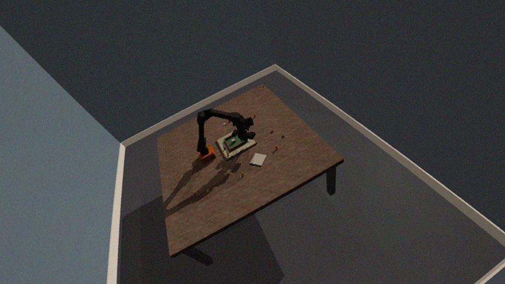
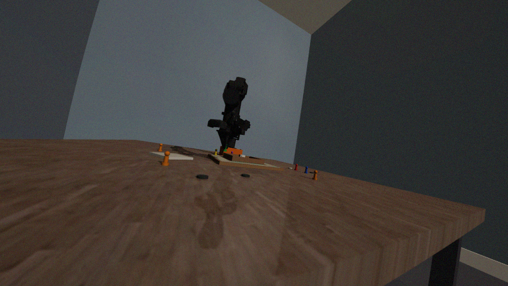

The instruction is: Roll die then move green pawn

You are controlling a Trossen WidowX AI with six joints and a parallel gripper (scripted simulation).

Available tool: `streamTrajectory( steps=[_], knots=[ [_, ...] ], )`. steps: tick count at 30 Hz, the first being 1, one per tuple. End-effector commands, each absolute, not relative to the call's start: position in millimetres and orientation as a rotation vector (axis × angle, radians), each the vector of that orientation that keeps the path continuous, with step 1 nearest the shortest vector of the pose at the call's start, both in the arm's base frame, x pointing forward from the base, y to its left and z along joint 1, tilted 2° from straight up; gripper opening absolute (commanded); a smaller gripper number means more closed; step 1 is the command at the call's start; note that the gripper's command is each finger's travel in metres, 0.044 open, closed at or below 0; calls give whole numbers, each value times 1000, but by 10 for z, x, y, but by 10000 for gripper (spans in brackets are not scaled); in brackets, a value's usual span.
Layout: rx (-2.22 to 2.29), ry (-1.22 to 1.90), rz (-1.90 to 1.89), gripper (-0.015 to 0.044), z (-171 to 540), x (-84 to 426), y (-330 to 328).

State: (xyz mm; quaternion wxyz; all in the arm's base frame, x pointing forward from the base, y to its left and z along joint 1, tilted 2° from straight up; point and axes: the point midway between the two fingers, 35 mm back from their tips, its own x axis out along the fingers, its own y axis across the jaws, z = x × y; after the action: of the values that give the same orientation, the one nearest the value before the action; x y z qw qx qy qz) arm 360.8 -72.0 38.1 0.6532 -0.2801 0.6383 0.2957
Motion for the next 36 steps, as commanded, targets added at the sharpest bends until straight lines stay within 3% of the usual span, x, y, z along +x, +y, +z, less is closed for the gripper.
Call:
streamTrajectory(
  steps=[1, 15, 36],
  knots=[
    [-651, 1431, 661, 0, 705, 3627, -745],
    [-651, 1431, 661, 0, 1269, 3549, -714],
    [-645, 1425, 668, 0, 874, 3804, 615]
  ],
)
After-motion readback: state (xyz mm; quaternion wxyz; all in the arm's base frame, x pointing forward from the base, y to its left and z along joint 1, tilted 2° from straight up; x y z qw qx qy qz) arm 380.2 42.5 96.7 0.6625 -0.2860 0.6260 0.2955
